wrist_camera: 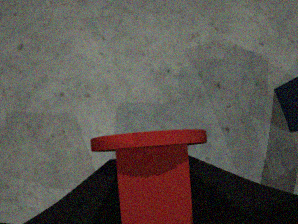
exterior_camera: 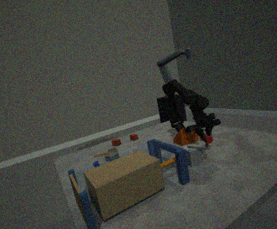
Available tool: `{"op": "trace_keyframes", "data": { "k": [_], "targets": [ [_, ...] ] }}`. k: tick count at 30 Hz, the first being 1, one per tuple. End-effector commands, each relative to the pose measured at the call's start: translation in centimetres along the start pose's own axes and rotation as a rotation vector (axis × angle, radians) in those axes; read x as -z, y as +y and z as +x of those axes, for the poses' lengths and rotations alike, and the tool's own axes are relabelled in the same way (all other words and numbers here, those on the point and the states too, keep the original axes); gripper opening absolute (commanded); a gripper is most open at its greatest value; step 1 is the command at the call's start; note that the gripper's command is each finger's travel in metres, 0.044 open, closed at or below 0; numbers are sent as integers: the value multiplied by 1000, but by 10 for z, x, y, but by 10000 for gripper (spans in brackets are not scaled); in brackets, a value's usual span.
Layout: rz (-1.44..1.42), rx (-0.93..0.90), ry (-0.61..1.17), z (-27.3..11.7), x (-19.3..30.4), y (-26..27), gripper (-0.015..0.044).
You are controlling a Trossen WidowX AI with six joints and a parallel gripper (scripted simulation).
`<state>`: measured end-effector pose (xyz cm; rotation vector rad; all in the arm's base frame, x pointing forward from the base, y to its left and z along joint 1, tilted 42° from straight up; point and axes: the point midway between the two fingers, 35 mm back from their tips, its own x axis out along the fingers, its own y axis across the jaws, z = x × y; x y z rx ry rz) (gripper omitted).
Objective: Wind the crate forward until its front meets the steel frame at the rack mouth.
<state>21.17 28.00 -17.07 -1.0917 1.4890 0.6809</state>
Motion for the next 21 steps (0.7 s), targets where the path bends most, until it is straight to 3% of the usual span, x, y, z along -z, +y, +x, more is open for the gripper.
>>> {"op": "trace_keyframes", "data": {
  "k": [1, 21],
  "targets": [
    [-8, -19, 24, 0, 10, 11, 0],
    [-8, -21, 26, -8, 26, 28, 0]
  ]
}}
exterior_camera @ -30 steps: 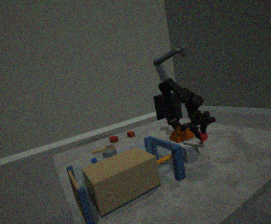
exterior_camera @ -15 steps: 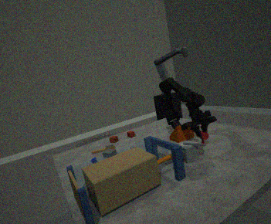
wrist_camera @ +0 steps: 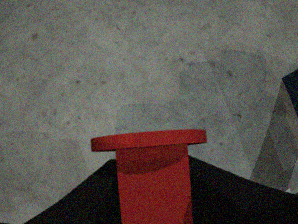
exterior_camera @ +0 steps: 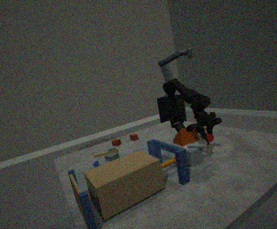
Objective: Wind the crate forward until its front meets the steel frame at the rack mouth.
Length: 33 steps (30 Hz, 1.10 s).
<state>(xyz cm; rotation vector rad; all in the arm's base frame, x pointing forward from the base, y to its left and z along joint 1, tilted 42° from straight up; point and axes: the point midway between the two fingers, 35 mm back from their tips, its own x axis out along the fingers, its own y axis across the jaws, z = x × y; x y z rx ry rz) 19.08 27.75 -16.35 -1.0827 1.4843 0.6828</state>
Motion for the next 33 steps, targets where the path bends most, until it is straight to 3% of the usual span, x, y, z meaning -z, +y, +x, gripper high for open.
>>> {"op": "trace_keyframes", "data": {
  "k": [1, 33],
  "targets": [
    [-13, -18, 34, -2, 15, 12, 0],
    [-14, -20, 37, -17, 47, 27, 0]
  ]
}}
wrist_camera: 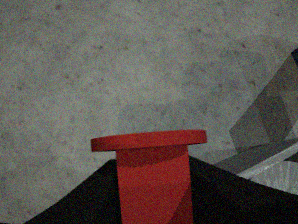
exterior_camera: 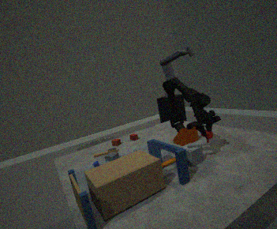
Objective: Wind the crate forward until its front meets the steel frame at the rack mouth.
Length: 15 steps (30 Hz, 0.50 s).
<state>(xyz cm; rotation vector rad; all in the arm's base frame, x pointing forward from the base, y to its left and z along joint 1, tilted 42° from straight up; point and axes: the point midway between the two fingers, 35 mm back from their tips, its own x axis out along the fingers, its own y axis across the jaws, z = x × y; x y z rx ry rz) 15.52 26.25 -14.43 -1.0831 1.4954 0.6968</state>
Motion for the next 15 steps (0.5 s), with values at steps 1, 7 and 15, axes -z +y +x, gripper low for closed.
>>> {"op": "trace_keyframes", "data": {
  "k": [1, 7, 15],
  "targets": [
    [-4, -7, 31, -1, 15, 4, 0],
    [-5, -7, 32, -4, 21, 6, 0],
    [-5, -7, 33, -9, 30, 6, 0]
  ]
}}
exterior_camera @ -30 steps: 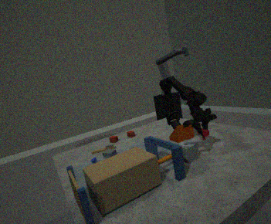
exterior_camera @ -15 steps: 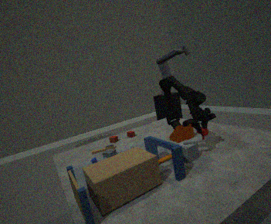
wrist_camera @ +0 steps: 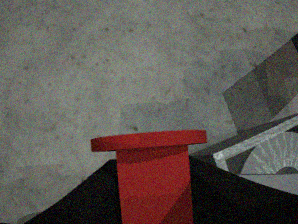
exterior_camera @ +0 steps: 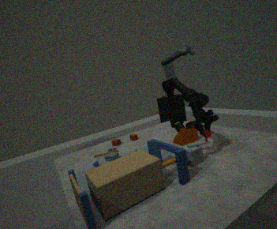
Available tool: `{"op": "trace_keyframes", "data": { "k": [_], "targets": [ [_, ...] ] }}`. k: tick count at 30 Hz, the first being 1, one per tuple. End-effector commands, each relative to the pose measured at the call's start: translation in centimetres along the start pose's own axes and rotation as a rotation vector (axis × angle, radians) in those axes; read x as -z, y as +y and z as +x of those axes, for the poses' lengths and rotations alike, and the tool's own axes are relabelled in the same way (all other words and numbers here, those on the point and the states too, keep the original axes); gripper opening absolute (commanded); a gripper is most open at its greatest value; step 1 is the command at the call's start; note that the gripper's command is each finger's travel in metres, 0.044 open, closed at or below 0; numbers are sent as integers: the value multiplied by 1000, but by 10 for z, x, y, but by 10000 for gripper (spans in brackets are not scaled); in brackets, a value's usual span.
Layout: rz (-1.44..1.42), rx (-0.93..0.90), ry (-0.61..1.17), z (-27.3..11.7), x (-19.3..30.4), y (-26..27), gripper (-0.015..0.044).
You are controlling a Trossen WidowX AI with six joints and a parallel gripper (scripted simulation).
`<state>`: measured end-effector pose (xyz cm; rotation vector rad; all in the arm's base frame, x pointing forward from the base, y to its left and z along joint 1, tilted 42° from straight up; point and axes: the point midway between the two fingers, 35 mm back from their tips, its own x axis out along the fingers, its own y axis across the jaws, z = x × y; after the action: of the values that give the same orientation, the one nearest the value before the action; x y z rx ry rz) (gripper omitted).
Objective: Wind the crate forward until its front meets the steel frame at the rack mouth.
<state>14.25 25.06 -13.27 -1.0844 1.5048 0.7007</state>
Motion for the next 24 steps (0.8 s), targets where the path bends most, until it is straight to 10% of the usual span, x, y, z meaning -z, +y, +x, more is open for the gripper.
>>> {"op": "trace_keyframes", "data": {
  "k": [1, 24],
  "targets": [
    [-2, -1, 26, -1, 13, 1, 0],
    [-2, 0, 28, -12, 37, -2, 0]
  ]
}}
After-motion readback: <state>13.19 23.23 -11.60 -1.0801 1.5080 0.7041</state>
